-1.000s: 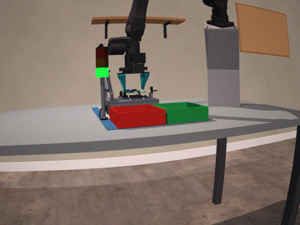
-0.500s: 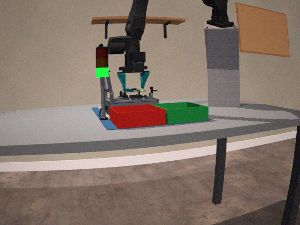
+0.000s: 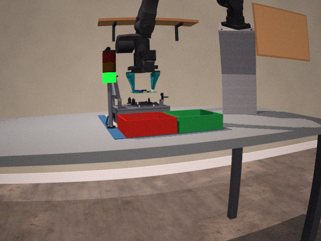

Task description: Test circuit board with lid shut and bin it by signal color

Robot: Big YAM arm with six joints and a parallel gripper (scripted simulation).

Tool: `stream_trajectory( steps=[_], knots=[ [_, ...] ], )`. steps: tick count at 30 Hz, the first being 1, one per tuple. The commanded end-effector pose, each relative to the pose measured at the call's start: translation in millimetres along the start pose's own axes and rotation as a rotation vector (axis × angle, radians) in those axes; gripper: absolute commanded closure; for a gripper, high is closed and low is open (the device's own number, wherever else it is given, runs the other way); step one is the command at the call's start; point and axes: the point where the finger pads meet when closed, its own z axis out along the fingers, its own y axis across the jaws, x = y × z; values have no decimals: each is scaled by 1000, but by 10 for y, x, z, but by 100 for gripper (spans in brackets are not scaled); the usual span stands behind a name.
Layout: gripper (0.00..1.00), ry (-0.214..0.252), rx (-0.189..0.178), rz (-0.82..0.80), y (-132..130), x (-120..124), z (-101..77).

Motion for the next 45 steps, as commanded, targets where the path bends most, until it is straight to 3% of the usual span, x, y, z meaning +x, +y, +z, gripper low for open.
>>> stream_trajectory(
  steps=[1,10,13,14,20,45],
  knots=[
    [28,-3,25,-1,-103,24,-277],
    [28,-2,25,-1,-93,24,-621],
    [28,-3,25,-5,-96,9,-646],
    [28,-9,26,-33,-143,-115,-643],
    [28,-1,33,-5,-138,17,-762],
    [28,-7,22,-12,-78,-122,-707]
  ],
)
